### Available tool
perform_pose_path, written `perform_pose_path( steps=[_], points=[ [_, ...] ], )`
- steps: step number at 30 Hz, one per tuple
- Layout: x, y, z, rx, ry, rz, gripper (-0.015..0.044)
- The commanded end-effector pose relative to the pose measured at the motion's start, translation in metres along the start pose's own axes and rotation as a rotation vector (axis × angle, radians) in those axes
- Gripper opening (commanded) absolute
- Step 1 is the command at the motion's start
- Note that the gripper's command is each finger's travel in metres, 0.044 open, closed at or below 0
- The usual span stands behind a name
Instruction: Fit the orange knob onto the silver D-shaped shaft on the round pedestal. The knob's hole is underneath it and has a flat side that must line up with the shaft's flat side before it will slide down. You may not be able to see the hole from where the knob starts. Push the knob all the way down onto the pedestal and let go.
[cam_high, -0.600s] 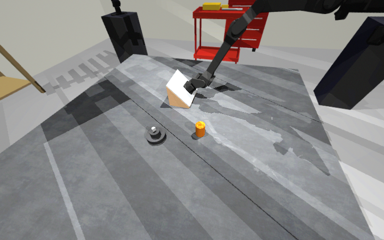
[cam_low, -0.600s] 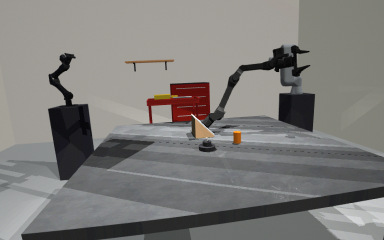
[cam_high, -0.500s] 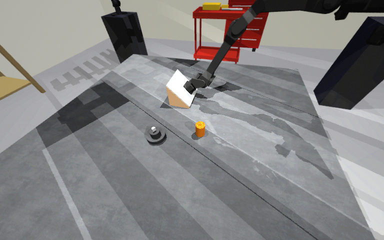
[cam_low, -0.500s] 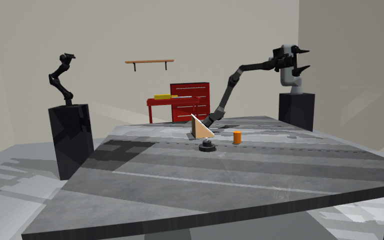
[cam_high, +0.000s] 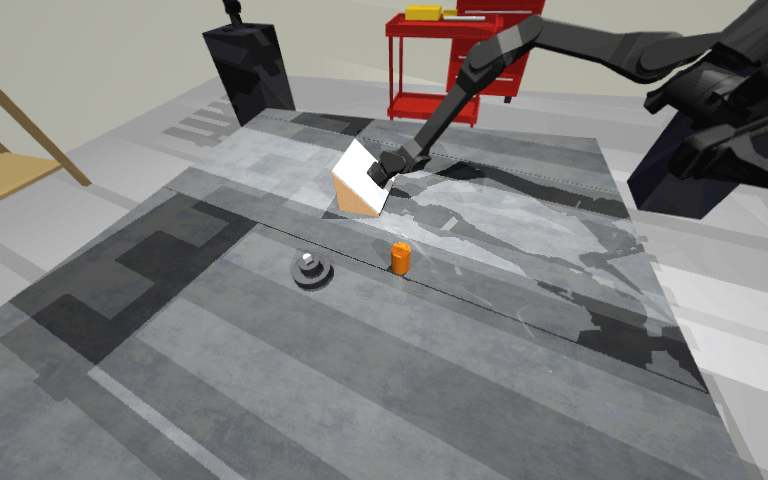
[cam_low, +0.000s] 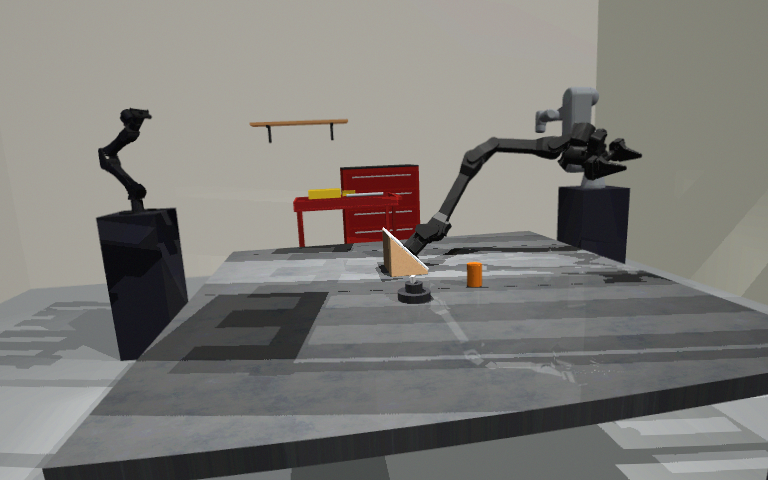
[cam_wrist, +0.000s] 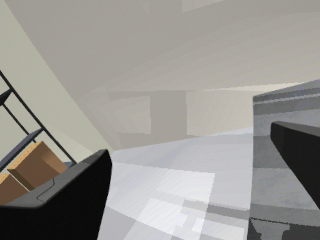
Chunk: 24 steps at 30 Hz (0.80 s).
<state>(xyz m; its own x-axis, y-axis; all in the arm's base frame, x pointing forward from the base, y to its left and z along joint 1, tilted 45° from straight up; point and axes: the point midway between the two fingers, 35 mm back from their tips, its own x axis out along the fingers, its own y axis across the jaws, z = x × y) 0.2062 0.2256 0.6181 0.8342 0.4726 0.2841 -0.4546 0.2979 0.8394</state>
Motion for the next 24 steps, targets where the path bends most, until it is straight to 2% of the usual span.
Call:
perform_pose_path(
  steps=[1,5,10,13,18,24],
  points=[
    [0.023,-0.052,-0.02,-0.329,0.096,-0.115,0.044],
    [0.037,-0.115,-0.029,-0.611,0.217,-0.235,0.044],
    [0.041,-0.164,-0.031,-0.784,0.325,-0.32,0.044],
    [0.041,-0.204,-0.033,-0.923,0.447,-0.376,0.044],
    [0.025,-0.289,-0.037,-1.161,0.771,-0.442,0.044],
    [-0.02,-0.378,-0.034,-1.281,1.187,-0.404,0.044]
  ],
)
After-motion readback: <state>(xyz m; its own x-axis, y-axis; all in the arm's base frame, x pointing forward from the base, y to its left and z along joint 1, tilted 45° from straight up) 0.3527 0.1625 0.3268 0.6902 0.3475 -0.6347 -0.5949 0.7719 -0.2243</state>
